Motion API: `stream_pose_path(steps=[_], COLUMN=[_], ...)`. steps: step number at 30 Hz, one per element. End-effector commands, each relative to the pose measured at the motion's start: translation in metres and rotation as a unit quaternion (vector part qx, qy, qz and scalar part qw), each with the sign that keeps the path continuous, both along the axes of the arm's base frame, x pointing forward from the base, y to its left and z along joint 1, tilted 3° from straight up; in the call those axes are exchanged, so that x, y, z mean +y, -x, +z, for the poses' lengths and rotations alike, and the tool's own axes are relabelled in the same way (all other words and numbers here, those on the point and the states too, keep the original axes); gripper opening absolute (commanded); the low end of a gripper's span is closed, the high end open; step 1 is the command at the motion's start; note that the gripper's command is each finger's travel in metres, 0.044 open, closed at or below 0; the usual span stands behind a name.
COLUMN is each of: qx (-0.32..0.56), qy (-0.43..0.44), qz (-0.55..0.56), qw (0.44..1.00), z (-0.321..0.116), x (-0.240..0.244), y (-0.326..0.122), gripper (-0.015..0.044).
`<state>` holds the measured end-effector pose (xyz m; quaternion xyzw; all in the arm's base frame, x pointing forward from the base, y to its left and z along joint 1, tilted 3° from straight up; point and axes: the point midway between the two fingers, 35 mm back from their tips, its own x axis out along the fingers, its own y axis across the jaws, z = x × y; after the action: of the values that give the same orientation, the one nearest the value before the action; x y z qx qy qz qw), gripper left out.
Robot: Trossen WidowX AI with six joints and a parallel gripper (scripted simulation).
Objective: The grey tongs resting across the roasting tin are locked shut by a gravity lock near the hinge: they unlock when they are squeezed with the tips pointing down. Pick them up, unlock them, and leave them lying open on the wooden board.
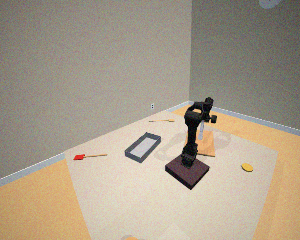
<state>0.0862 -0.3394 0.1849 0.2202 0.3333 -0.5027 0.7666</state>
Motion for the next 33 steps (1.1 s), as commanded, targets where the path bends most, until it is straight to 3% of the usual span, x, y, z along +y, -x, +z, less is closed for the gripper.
stream_pose_path(steps=[1,24,33], qx=[-0.015,-0.076,-0.077], qy=[0.037,0.233,0.238], qz=[0.004,0.024,0.025], qw=[0.999,0.969,0.968], z=[0.006,0.024,0.024], x=[0.003,0.032,0.034], y=[0.001,0.008,0.008], gripper=[-0.015,-0.015,-0.015])
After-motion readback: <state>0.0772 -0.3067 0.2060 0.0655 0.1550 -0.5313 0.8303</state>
